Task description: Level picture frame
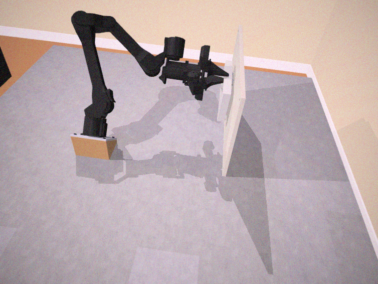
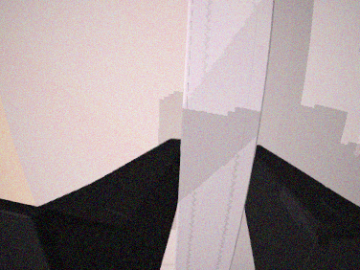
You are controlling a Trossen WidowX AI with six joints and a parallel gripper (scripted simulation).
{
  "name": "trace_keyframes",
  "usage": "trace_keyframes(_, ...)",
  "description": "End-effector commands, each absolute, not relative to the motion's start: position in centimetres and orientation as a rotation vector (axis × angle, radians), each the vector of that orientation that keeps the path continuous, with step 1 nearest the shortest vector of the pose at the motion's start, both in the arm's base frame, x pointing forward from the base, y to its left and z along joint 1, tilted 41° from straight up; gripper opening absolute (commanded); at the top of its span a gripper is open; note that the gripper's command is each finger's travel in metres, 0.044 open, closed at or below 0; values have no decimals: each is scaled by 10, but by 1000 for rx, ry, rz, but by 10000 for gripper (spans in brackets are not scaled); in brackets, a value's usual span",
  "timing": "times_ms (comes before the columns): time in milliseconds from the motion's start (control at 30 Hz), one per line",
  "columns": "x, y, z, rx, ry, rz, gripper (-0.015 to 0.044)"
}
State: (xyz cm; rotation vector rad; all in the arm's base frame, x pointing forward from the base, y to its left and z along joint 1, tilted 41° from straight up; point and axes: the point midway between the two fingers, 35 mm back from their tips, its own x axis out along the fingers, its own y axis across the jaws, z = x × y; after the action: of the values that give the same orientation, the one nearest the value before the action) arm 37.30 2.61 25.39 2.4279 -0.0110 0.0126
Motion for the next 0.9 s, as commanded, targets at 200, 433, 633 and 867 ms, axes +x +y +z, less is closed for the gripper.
trace_keyframes(200, 373, 27, 254, 2366, -12, 10, 0)
trace_keyframes(433, 373, 27, 254, 2334, -12, 9, 0)
trace_keyframes(633, 373, 27, 254, 2303, -13, 9, 0)
trace_keyframes(867, 373, 27, 254, 2261, -13, 8, 0)
